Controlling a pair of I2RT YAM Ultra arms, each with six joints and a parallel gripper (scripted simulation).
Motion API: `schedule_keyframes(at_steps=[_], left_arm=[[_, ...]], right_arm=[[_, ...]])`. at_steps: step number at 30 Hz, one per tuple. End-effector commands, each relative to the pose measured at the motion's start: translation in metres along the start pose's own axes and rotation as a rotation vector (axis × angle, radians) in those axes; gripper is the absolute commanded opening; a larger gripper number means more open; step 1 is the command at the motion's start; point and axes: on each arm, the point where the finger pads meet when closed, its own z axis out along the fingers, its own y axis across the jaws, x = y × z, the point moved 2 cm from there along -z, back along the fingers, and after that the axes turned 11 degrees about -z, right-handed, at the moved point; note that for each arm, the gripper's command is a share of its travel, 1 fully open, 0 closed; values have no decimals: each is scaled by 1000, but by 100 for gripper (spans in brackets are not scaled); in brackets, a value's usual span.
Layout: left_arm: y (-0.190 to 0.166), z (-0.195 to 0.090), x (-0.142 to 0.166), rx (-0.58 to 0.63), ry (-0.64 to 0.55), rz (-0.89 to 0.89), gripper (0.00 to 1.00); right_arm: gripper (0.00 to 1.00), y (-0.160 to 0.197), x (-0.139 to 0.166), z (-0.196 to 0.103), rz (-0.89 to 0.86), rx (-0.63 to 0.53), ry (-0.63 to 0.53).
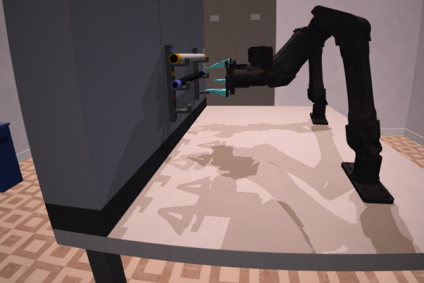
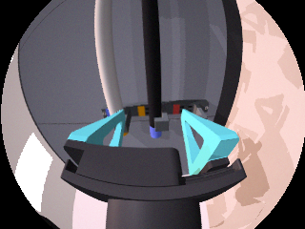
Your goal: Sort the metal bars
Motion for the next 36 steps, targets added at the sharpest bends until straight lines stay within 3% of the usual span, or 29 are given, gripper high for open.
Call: schedule_keyframes(at_steps=[1,36], left_arm=[[3,3,4,-33,0,-39,72],[-3,37,6,-33,0,-39,70]], right_arm=[[71,0,-2,-1,11,27,5],[68,6,-4,33,11,27,5]])
